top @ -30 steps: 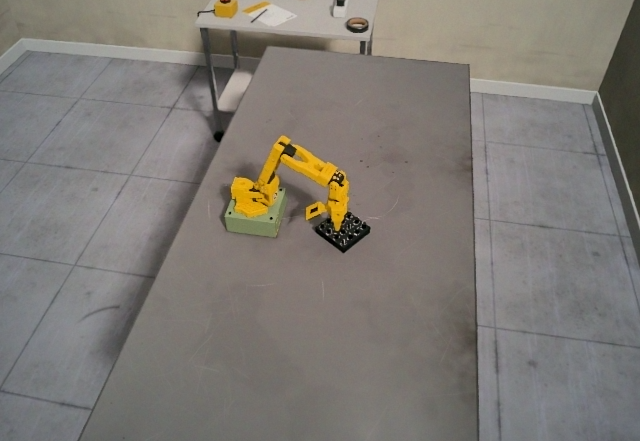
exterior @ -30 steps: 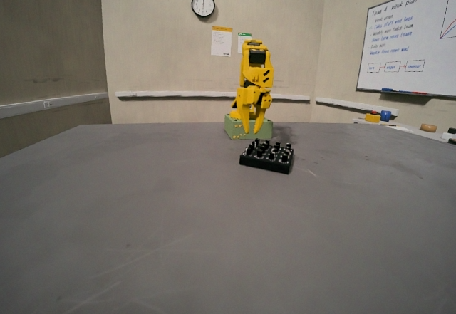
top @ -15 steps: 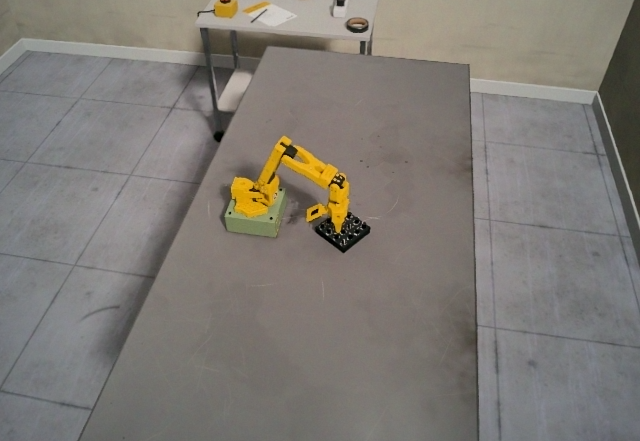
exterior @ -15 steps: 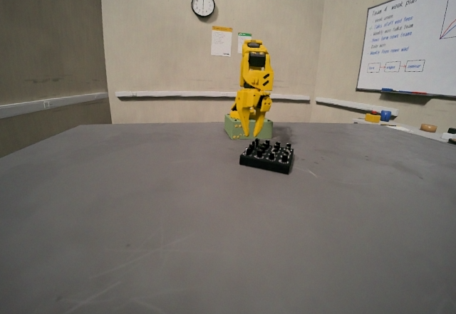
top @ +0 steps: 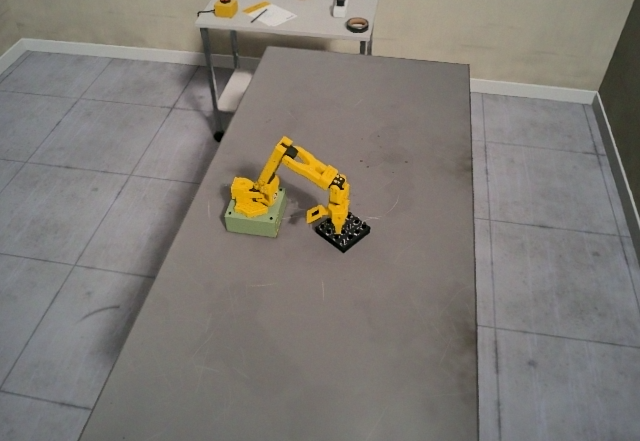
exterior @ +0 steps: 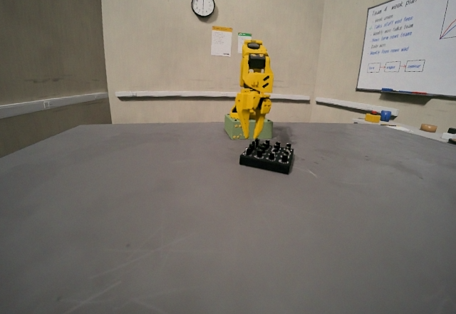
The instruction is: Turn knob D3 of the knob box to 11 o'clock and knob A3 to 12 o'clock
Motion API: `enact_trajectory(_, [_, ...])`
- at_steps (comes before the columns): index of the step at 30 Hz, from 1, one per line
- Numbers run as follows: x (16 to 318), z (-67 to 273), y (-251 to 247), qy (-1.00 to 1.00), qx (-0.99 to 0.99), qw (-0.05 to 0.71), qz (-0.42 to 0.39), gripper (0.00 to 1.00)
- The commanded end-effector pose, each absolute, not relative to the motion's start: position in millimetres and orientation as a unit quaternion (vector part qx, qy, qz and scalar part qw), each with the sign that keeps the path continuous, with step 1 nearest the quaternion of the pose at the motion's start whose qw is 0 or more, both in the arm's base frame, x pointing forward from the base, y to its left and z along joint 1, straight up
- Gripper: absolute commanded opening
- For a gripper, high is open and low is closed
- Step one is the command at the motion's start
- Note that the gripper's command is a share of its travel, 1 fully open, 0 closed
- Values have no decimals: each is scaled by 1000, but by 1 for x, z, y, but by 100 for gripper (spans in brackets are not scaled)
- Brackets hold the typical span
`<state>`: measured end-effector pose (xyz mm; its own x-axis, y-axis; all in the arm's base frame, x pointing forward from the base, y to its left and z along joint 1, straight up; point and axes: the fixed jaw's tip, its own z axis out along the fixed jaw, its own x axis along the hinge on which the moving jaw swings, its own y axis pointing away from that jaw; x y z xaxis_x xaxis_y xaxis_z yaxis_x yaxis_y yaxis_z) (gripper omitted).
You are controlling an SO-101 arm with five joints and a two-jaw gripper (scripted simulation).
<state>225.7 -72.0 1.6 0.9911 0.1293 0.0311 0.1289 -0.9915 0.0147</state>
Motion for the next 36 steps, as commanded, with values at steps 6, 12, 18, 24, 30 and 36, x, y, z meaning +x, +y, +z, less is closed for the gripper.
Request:
enact_trajectory(6, [221, -5, -68, 74, 997, 0, 1, 10])
enact_trajectory(12, [221, -5, -68, 74, 997, 0, 1, 10])
enact_trajectory(18, [221, -6, -67, 74, 997, 0, 1, 10])
enact_trajectory(24, [218, -11, -65, 74, 997, 0, 1, 10])
enact_trajectory(30, [217, -12, -64, 74, 997, 0, 1, 10])
enact_trajectory(36, [218, -12, -64, 74, 997, 0, 1, 10])
